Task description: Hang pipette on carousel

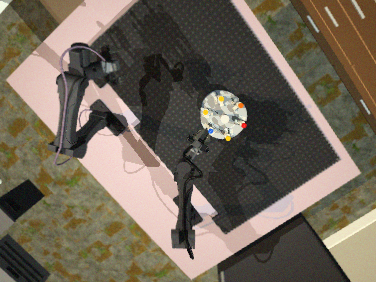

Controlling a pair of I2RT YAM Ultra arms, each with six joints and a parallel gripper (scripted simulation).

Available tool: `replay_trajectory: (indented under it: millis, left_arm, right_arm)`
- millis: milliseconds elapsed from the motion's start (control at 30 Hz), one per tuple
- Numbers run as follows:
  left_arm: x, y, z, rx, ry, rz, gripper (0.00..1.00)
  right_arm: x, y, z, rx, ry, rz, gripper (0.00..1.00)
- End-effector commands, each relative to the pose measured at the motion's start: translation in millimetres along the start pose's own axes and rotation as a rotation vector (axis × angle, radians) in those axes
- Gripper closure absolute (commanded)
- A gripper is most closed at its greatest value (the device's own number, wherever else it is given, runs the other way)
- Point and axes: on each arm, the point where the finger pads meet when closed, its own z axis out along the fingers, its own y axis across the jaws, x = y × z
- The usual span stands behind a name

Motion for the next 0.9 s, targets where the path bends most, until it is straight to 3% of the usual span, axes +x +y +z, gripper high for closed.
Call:
replay_trajectory:
  millis: [0,867]
  left_arm:
    - [-7.4,3.4,-4.1,-0.008,-0.029,0.016,0.0]
    - [-7.4,3.4,-4.1,-0.008,-0.029,0.016,0.0]
  right_arm:
    - [-35.1,-5.7,-1.0,0.073,-0.073,0.047,0.88]
    - [-41.1,-14.1,-0.1,0.088,-0.083,0.055,0.88]
